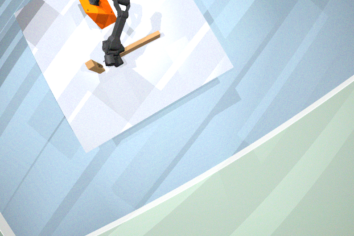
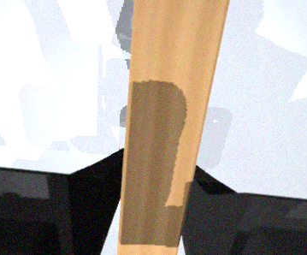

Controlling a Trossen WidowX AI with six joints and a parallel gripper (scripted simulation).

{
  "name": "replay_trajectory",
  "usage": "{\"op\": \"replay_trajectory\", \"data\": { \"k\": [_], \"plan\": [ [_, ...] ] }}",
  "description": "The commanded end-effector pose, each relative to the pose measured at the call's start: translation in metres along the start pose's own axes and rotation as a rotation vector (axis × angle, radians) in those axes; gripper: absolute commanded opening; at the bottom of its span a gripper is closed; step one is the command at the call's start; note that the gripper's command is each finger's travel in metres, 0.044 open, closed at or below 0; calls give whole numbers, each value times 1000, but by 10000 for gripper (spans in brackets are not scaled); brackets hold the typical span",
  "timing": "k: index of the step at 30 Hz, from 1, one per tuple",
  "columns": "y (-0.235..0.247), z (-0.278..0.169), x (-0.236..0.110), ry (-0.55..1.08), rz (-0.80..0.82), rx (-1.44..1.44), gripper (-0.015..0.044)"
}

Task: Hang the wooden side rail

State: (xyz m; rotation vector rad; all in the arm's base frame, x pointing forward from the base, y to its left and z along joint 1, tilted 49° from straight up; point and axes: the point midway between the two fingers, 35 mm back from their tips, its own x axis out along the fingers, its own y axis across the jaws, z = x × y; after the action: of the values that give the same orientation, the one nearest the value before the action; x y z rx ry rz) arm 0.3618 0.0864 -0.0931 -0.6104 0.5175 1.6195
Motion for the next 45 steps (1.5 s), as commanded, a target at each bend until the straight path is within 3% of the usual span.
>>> {"op": "replay_trajectory", "data": {
  "k": [1,45],
  "plan": [
    [-4,-3,-8,2,-21,8,0],
    [-6,-5,-10,3,-21,8,0]
  ]
}}
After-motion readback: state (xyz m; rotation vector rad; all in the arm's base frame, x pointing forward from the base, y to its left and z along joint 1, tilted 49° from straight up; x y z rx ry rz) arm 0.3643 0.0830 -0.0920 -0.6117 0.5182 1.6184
